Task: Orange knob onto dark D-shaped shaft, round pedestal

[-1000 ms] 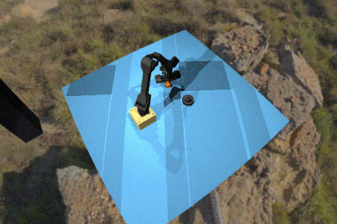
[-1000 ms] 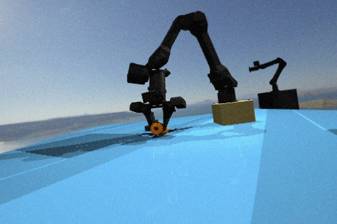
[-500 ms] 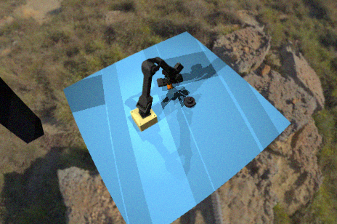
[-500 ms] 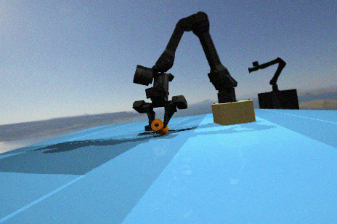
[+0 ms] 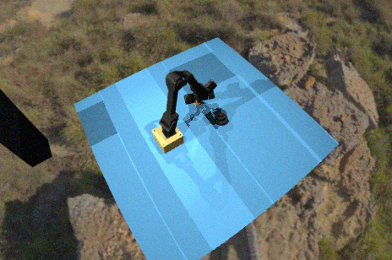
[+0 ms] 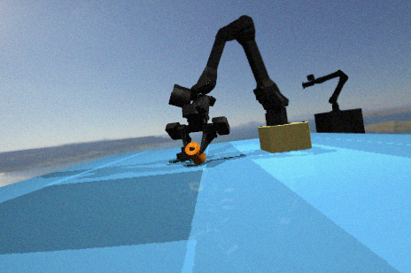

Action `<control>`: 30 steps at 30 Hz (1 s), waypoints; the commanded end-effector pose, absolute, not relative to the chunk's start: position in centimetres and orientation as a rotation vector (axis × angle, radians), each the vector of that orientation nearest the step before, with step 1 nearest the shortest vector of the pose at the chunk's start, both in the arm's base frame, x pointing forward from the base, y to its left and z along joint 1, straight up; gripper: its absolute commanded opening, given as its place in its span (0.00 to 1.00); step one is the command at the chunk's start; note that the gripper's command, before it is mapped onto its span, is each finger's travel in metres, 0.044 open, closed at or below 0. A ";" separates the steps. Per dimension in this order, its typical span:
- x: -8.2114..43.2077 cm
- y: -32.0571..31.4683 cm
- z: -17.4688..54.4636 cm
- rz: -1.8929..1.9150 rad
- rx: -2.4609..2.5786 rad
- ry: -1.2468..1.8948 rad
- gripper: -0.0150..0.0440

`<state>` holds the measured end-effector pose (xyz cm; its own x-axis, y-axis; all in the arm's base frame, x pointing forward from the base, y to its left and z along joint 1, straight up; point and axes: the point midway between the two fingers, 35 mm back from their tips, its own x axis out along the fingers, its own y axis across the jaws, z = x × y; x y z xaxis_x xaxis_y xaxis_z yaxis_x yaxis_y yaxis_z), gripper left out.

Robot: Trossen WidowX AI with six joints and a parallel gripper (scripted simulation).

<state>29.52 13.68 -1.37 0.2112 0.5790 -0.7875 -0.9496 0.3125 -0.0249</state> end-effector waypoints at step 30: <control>28.3 10.2 -2.1 1.235 -0.251 0.300 0.56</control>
